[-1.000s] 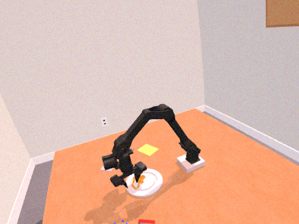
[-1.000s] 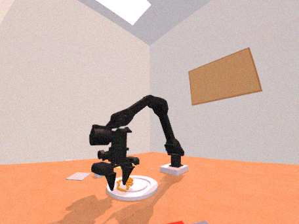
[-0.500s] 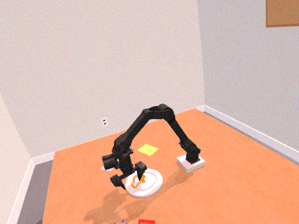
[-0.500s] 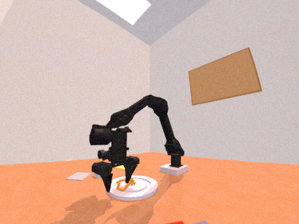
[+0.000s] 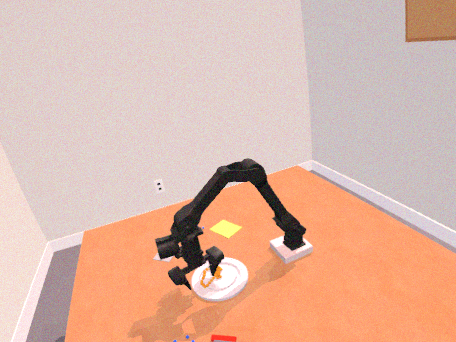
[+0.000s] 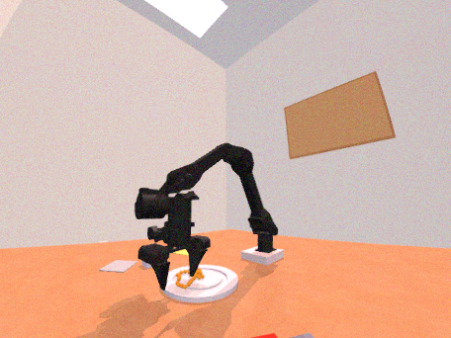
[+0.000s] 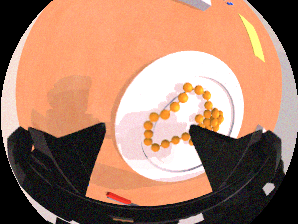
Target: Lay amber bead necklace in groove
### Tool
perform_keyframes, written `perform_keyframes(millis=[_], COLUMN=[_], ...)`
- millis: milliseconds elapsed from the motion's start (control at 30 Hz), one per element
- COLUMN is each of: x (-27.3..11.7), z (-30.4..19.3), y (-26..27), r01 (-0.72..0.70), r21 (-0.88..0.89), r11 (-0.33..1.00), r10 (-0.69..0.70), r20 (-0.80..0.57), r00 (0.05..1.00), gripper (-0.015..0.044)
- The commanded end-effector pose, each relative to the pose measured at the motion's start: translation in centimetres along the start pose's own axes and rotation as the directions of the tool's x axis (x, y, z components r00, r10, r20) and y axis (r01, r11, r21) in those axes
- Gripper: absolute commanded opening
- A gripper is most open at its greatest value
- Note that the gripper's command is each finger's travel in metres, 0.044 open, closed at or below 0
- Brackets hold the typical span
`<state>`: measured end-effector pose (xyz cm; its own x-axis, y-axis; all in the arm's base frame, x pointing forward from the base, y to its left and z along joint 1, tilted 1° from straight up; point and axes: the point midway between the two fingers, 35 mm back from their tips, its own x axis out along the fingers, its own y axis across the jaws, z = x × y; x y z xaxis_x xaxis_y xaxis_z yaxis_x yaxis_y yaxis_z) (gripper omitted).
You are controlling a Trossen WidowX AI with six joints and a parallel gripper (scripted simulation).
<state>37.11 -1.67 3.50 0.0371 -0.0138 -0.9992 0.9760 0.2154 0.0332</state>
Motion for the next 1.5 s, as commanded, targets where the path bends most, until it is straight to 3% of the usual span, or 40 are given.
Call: perform_keyframes(millis=[0, 767, 833, 900, 1033, 1167, 1333, 1467], x=[0.0, 0.0, -0.1, -0.4, -1.0, -1.7, -2.4, -2.9], z=[0.0, 0.0, 0.1, 0.2, 0.5, 0.7, 1.0, 1.2], y=[0.0, 0.0, 0.0, -0.1, -0.3, -0.6, -0.9, -1.1], r01=[-0.002, -0.002, -0.002, -0.002, -0.001, 0.0, 0.0, -0.001], r21=[0.0, 0.0, -0.061, -0.23, -0.573, -0.836, -0.994, -0.997], r11=[1.0, 1.0, 0.998, 0.973, 0.819, 0.549, 0.112, -0.074], r10=[0.002, 0.002, 0.002, 0.002, 0.001, 0.0, -0.001, -0.002], r20=[0.001, 0.001, 0.001, 0.001, 0.0, 0.0, 0.0, 0.0], r00=[1.0, 1.0, 1.0, 1.0, 1.0, 1.0, 1.0, 1.0], gripper=[0.044, 0.044, 0.0387, 0.0335, 0.023, 0.0125, 0.012, 0.012])
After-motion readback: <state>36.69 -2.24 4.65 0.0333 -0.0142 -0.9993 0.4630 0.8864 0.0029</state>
